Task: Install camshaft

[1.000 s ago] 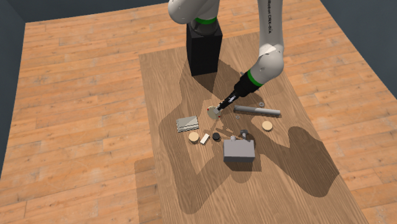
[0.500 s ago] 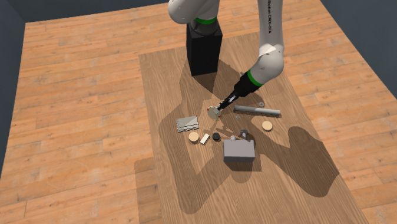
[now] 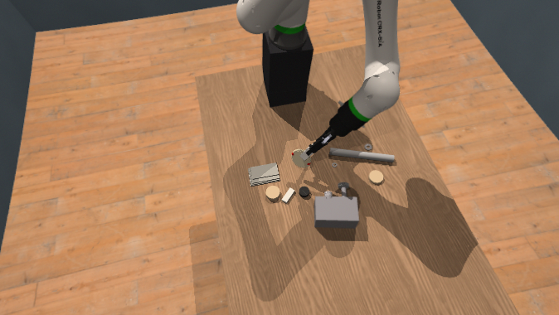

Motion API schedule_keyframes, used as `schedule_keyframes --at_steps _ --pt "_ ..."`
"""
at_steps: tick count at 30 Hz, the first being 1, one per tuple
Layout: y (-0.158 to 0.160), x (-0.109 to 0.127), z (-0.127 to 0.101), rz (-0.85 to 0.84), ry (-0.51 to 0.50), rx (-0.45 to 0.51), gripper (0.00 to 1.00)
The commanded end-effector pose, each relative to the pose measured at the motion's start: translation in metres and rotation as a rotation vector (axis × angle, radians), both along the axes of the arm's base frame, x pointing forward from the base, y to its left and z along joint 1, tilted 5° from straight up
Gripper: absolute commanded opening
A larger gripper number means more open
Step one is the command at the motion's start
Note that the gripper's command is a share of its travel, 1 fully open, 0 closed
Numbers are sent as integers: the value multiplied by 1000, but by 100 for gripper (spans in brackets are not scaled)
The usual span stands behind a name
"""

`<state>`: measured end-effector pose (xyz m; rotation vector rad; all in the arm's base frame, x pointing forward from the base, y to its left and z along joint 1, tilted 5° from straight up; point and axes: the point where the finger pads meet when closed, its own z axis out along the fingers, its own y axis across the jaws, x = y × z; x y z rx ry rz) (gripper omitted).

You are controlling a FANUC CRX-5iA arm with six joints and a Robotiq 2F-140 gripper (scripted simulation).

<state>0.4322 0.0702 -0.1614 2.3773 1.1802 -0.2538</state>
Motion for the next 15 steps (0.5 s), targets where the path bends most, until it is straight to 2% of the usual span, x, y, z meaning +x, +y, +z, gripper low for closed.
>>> schedule_keyframes --at_steps 1,7,15 --pt "1 1 1 -8 -5 1 14" --pt "4 2 2 -94 -44 3 14" --pt "26 7 9 -521 -237 15 14"
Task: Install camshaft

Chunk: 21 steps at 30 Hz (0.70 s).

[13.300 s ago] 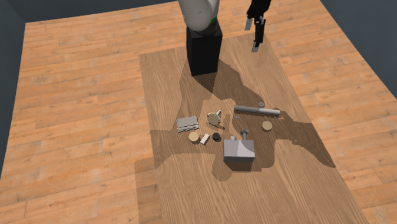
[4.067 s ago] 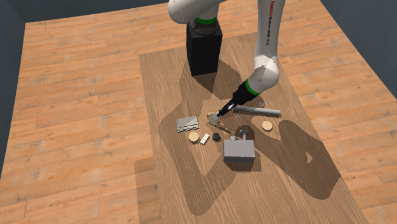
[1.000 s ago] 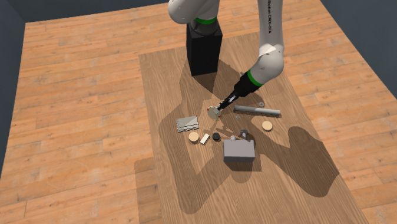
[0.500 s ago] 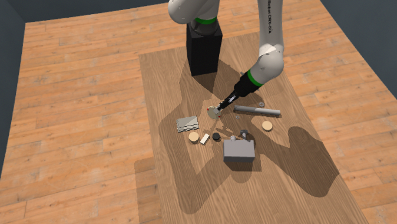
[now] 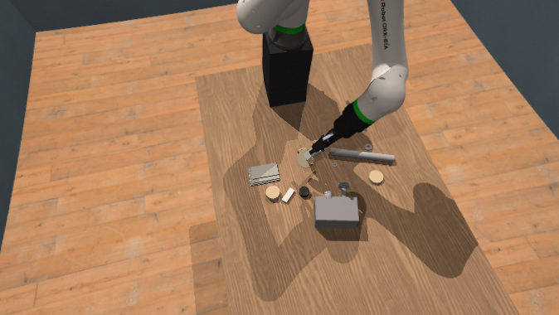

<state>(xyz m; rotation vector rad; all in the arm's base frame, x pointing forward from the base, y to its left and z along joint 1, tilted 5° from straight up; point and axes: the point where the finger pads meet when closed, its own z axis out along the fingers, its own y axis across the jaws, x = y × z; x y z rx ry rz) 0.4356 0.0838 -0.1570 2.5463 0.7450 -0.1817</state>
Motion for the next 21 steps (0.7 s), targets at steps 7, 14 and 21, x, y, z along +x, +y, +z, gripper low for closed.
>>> schedule_keyframes --at_steps 7,14,21 --pt "42 12 13 -537 -239 17 14" --pt "61 17 19 -837 -363 33 14" --pt "77 21 24 -1161 -494 46 14"
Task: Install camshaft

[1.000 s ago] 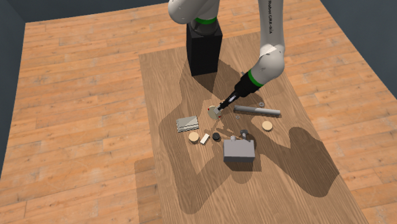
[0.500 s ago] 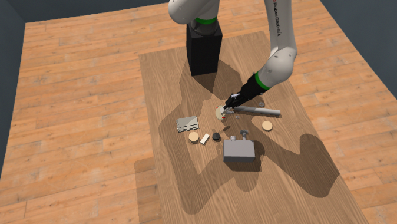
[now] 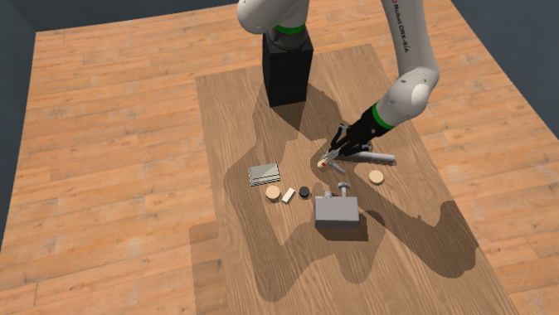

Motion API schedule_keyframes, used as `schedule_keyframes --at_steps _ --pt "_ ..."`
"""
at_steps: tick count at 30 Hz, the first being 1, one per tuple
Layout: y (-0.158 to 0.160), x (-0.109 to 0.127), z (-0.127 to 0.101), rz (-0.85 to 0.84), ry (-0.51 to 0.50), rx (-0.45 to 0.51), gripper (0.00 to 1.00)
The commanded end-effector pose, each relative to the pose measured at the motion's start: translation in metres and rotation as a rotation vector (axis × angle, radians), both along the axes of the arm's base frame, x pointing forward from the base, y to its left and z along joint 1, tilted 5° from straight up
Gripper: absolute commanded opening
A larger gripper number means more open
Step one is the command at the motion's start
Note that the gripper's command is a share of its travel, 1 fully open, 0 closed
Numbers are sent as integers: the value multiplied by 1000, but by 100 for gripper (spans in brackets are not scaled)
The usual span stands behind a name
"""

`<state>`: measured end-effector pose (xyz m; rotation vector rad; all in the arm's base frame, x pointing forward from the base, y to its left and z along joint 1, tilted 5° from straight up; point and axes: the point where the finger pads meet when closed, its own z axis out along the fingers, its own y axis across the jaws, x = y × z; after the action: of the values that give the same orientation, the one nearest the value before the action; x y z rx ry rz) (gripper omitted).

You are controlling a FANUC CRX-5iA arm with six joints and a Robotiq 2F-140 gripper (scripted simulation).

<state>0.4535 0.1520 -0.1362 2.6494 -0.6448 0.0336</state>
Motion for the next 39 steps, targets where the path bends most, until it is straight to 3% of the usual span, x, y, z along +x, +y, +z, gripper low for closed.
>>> schedule_keyframes --at_steps 1,5,6,20,39 --pt "10 3 4 -255 -114 -10 14" --pt "11 4 4 -347 -149 -8 14" --pt "11 4 4 -482 -202 -8 14" --pt "12 4 -2 -1060 -469 -39 14" --pt "15 3 -38 -1060 -469 -39 14"
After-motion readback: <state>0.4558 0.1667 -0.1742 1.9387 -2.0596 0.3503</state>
